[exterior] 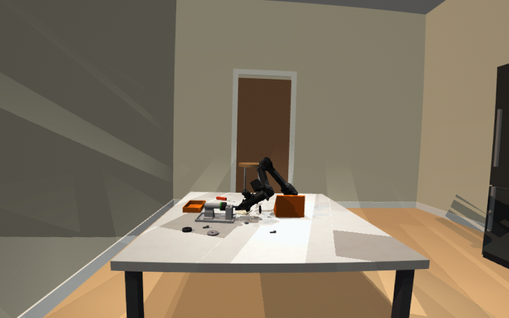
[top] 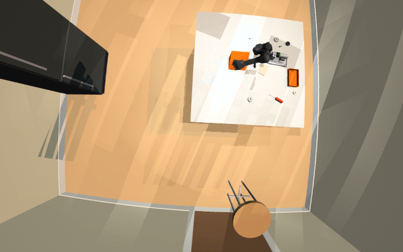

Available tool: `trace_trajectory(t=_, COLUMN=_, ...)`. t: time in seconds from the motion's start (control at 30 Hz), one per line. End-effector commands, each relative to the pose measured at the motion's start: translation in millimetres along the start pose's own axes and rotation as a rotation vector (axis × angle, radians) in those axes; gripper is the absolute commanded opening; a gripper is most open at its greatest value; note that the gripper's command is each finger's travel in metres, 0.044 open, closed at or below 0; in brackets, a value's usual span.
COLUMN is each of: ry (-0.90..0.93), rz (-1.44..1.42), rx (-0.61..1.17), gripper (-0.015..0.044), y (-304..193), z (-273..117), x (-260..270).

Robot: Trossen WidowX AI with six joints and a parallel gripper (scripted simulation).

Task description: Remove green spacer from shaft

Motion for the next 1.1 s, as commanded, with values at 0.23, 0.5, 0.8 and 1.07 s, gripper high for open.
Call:
trace_trajectory(t=0.23, ry=0.001, rz=-0.002, rx=0.0, gripper=0.0, y=-2.5, z=-5.2, x=0.5)
trace_trajectory(t=0.5, ry=0.001, rz=-0.002, rx=0.0, gripper=0.0, y=-2.8, z=-5.8, x=0.5)
trace_trajectory(t=0.8, ry=0.001, rz=-0.002, rx=0.0, gripper=0.0, y=-3.3, z=-6.6, x=0.7)
trace_trajectory(t=1.07, ry=0.001, rz=-0.002, rx=0.0, gripper=0.0, y=-3.7, z=-7.4, x=0.8)
Point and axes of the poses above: the point midway between the two fingers, 35 mm back from their tips, its own z axis out along the fingers, its own x axis across the jaws, y = z × x, the point moved 10 cm from there along -z, back along the fingers, and after that the axes turned 12 degrees about -z, right-handed, at the moved point
